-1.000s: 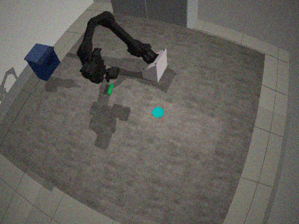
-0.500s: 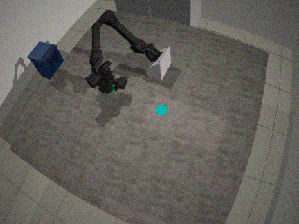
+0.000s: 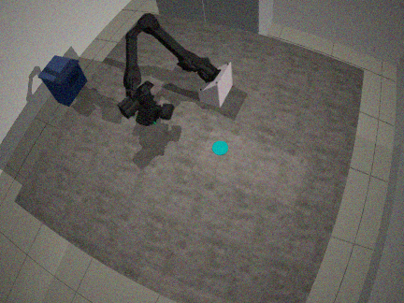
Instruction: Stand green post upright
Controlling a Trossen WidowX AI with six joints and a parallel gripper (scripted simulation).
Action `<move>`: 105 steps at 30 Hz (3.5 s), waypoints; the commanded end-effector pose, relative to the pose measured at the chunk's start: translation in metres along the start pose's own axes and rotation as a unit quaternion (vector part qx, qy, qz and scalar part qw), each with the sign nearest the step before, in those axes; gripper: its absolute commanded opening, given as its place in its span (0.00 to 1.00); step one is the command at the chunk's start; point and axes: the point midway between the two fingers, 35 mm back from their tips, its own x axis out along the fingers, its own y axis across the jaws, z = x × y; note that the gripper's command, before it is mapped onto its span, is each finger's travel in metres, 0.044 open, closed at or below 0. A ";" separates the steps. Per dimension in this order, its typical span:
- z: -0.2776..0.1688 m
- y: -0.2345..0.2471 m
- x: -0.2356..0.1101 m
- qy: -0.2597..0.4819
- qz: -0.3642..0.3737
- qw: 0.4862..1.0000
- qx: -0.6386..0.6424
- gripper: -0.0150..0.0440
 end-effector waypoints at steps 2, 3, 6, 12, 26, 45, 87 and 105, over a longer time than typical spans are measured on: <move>0.003 0.000 -0.008 -0.002 0.002 1.000 0.006 0.29; 0.003 0.000 -0.011 -0.002 0.002 1.000 0.006 0.29; 0.005 0.000 -0.020 -0.003 0.004 1.000 0.006 0.29; 0.008 0.001 -0.038 -0.003 0.007 1.000 0.005 0.29; 0.007 0.002 -0.081 -0.002 0.007 1.000 0.004 0.29; 0.004 0.005 -0.116 -0.002 0.003 1.000 -0.010 0.29; 0.056 0.094 -0.132 -0.022 0.027 0.981 -0.191 0.29; 0.070 0.137 -0.138 -0.023 0.027 0.965 -0.260 0.29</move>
